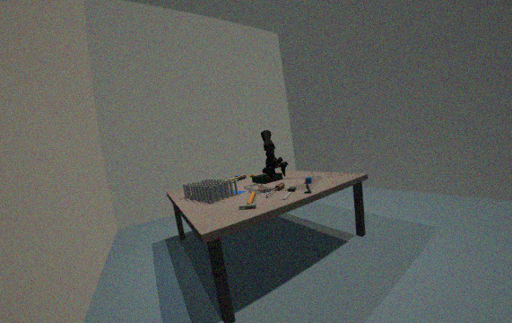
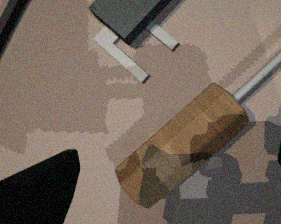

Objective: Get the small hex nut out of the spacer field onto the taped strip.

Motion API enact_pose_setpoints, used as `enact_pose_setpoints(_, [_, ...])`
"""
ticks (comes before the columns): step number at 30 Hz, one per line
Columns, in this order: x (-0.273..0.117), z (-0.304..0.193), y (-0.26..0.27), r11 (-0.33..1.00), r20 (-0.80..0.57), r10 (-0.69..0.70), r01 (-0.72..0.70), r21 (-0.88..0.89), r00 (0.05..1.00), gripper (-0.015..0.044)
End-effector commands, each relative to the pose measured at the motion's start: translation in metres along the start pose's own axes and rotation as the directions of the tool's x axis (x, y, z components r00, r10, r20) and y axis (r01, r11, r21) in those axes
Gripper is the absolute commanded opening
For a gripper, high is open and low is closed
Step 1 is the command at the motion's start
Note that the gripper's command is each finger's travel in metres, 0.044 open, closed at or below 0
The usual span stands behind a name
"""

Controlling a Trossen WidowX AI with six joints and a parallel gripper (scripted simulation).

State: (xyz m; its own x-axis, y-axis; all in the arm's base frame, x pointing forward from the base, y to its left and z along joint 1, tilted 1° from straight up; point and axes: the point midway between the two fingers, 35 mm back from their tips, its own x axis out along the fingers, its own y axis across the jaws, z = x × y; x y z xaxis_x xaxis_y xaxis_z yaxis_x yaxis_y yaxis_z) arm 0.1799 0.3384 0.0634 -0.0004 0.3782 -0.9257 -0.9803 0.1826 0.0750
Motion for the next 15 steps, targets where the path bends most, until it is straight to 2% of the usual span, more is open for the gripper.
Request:
enact_pose_setpoints(1, [0.0024,-0.0031,0.0054,0.580,0.076,-0.172,0.164,-0.798,0.982,0.0440])
enact_pose_setpoints(8, [0.0014,-0.0039,0.0079,0.221,0.120,-0.240,0.174,-0.960,0.963,0.0440])
enact_pose_setpoints(15, [-0.0006,-0.0049,0.0105,-0.159,0.164,-0.301,0.120,-0.980,0.940,0.0440])
